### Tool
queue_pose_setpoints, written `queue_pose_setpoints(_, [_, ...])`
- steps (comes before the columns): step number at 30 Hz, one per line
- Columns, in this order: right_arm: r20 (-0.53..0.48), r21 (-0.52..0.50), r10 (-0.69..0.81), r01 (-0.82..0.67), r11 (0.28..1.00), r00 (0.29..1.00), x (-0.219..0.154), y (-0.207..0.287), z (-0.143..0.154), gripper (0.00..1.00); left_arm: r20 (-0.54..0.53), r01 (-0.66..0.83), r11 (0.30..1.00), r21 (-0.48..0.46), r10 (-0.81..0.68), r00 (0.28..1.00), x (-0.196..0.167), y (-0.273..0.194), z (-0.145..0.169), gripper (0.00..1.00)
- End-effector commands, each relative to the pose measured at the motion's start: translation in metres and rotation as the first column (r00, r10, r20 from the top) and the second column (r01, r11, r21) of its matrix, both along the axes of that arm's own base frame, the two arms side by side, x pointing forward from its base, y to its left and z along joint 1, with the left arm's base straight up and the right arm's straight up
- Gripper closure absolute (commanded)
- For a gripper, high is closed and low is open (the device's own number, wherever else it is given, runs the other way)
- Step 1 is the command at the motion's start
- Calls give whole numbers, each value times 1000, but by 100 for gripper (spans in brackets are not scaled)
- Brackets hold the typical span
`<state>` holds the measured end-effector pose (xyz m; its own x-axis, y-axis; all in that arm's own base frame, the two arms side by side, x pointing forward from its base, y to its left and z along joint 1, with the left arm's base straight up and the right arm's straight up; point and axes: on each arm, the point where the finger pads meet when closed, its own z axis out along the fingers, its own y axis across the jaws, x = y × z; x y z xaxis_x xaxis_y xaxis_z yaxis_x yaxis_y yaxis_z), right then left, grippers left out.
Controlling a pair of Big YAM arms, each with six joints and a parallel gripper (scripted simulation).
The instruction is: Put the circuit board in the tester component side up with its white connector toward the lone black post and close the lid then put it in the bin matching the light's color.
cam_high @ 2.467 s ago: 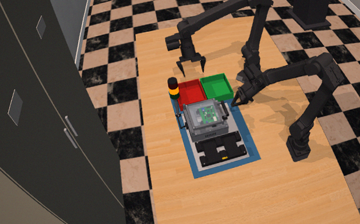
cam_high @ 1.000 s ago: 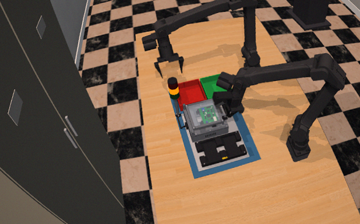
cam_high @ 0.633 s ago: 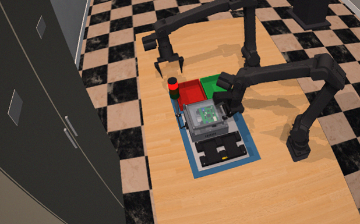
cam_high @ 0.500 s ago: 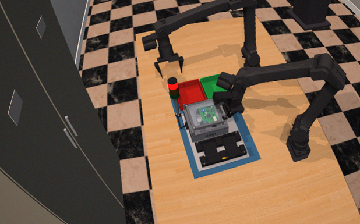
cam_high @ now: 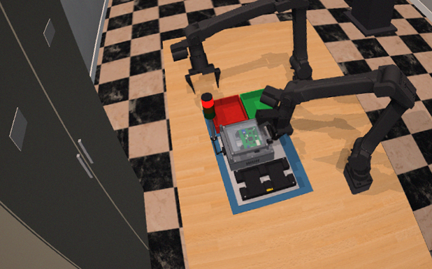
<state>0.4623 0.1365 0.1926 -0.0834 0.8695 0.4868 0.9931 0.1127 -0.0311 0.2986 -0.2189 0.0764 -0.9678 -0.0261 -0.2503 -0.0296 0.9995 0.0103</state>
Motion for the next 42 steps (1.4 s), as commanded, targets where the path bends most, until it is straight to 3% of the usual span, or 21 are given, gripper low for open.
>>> queue_pose_setpoints(1, [42, 6, 3, -3, 1000, 999, 11, 5, 20, 0, 15, 1, 1000, -16, -1, 1000, 5, -7, 9, 100])
queue_pose_setpoints(15, [42, 6, 3, -3, 1000, 999, 11, 5, 20, 0, 31, 2, 1000, -31, -1, 1000, 17, -24, 3, 100])
queue_pose_setpoints(39, [42, 6, 3, -3, 1000, 999, 11, 5, 20, 0, 21, 1, 1000, -22, -1, 1000, 4, -7, 4, 100])
queue_pose_setpoints(42, [42, 6, 3, -3, 1000, 999, 11, 5, 20, 0, -3, 3, 1000, -1, -3, 1000, -2, 0, -13, 100])
